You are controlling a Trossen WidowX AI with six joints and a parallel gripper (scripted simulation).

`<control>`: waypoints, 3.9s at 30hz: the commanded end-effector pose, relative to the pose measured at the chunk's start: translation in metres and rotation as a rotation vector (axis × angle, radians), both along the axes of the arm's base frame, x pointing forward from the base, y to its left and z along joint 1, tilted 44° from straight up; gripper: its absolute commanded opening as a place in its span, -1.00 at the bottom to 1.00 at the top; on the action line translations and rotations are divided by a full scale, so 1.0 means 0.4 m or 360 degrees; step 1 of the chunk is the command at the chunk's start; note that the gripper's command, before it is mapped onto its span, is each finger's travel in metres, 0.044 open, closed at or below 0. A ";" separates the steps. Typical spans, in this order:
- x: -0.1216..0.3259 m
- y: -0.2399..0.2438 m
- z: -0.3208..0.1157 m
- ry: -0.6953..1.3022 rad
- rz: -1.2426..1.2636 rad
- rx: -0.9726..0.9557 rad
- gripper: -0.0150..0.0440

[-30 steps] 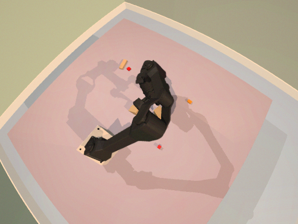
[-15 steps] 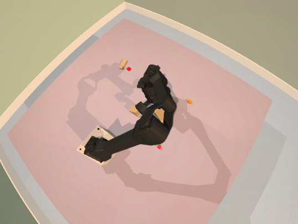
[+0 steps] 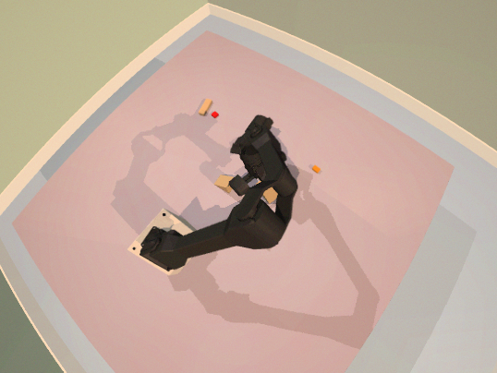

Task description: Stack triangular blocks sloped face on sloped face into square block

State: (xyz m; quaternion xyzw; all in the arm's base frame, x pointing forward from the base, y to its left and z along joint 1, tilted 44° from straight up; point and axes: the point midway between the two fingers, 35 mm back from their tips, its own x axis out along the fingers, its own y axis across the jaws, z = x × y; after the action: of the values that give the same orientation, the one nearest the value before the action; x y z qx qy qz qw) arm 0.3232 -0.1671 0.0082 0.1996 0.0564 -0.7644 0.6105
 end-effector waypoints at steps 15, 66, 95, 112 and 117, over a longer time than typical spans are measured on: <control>-0.019 -0.038 -0.006 0.0017 -0.0002 -0.0023 0.47; -0.048 -0.068 0.126 -0.0294 0.0189 0.1197 -0.49; -0.074 -0.122 0.169 -0.0453 0.0274 0.1834 0.40; -0.064 -0.086 0.207 -0.0453 0.0276 0.1836 1.00; -0.055 0.050 0.340 -0.0452 0.0283 0.1847 1.00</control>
State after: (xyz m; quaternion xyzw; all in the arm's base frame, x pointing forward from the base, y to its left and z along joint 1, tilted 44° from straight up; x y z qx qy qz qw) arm 0.2980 -0.1718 0.1123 0.5925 0.4063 -0.5262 0.4549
